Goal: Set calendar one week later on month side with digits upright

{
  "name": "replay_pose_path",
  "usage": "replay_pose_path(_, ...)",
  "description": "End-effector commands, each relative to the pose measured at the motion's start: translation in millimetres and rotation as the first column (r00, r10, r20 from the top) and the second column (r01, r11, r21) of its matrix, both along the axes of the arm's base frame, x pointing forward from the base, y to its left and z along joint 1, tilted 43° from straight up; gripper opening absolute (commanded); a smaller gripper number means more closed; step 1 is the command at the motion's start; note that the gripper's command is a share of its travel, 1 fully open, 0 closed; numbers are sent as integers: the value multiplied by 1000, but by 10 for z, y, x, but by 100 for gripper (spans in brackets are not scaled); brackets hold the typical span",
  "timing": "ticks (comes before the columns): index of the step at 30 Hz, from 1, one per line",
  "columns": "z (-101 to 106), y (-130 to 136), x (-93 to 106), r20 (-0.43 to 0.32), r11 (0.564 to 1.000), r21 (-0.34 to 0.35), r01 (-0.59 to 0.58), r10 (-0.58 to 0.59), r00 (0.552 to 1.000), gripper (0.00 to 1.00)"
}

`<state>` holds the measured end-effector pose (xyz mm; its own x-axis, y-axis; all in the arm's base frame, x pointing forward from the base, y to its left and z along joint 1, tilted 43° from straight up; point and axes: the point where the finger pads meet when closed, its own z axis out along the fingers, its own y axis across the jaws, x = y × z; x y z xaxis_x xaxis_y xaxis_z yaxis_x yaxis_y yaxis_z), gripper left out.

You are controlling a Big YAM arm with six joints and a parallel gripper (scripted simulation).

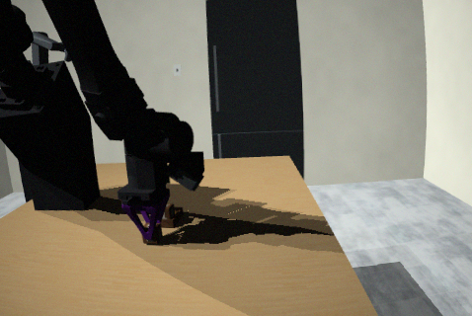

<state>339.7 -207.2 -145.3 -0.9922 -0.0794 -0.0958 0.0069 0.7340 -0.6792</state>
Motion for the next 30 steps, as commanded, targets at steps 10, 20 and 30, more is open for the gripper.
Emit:
replay_pose_path(10,9,-25,87,15,1000,-6,-14,14,1000,25)
replay_pose_path(20,-11,-28,55,8,1000,-4,-11,11,1000,25)
replay_pose_path(30,-10,-28,55,8,1000,-4,-11,11,1000,25)
